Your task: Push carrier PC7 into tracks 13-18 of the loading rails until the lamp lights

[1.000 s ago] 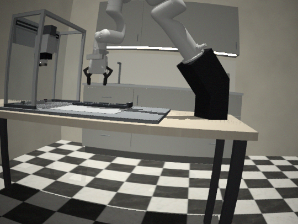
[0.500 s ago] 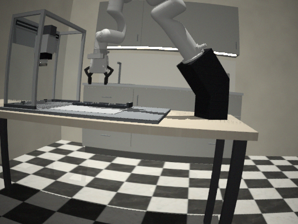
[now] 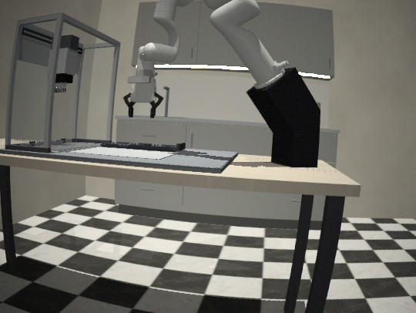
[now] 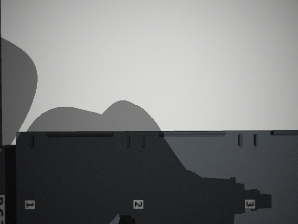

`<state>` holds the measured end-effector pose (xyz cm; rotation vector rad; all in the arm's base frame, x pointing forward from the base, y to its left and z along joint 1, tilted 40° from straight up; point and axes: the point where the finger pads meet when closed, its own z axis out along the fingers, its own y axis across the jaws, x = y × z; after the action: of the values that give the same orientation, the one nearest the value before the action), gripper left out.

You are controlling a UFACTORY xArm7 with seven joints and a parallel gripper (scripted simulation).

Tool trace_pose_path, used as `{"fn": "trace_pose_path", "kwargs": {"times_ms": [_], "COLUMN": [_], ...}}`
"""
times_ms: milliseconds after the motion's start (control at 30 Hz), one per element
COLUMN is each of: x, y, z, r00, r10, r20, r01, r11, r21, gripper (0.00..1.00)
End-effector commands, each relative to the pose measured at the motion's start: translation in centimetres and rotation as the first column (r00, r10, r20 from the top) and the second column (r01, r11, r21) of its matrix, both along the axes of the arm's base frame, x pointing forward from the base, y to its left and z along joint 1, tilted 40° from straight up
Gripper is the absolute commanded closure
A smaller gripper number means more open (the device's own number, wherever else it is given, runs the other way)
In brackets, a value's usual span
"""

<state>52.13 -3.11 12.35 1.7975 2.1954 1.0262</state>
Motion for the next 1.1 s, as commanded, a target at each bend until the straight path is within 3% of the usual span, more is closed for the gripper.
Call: {"fn": "trace_pose_path", "kwargs": {"times_ms": [0,600,800,1067], "x": [1.1,3.4,3.9,3.9], "y": [-2.3,-9.6,-11.1,-11.1], "z": [-0.9,-3.4,-3.9,-3.9], "r00": [1.0,1.0,1.0,1.0], "r10": [0.001,0.0,0.0,0.0], "r20": [0.001,0.001,0.001,0.001], "r01": [-0.001,0.0,0.0,0.0], "r11": [1.0,1.0,1.0,1.0], "r21": [0.001,0.0,0.0,0.0], "gripper": [0.0,0.0,0.0,0.0]}}
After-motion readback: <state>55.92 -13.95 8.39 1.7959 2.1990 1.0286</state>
